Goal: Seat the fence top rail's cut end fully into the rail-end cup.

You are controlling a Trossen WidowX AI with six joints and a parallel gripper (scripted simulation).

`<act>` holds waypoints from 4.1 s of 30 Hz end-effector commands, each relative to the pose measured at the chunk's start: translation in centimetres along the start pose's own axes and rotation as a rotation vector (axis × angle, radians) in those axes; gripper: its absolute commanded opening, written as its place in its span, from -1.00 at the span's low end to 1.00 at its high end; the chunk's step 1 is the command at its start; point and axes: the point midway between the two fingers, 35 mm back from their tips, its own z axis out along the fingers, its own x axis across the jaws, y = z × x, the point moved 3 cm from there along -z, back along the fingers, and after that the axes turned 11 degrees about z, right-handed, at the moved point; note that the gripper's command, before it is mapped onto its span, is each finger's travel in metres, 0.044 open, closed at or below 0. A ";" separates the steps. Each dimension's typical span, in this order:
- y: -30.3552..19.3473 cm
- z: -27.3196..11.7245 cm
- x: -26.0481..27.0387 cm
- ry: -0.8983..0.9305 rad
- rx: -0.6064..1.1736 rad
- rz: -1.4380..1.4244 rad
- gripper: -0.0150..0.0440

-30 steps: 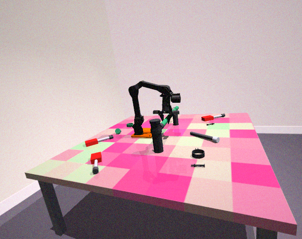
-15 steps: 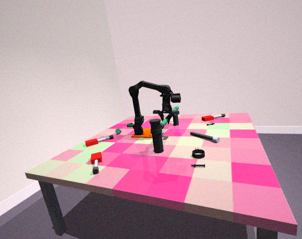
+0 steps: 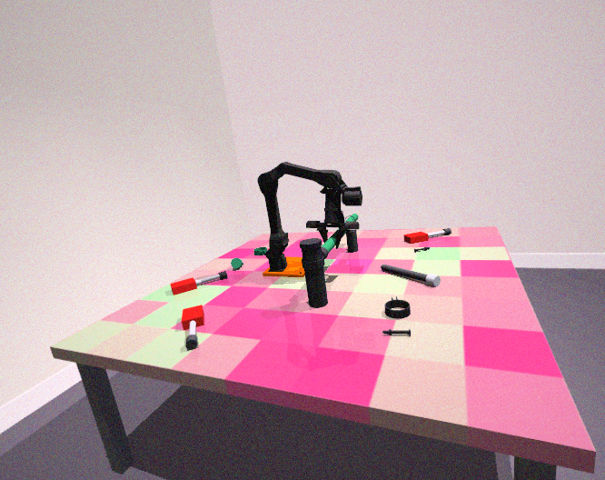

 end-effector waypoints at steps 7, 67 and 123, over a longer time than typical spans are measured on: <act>0.0 0.0 0.0 0.001 0.000 0.000 -0.49; -2.9 0.3 -0.9 0.025 -0.008 -0.011 -0.31; -0.4 -7.9 0.3 -0.065 -0.032 -0.040 1.00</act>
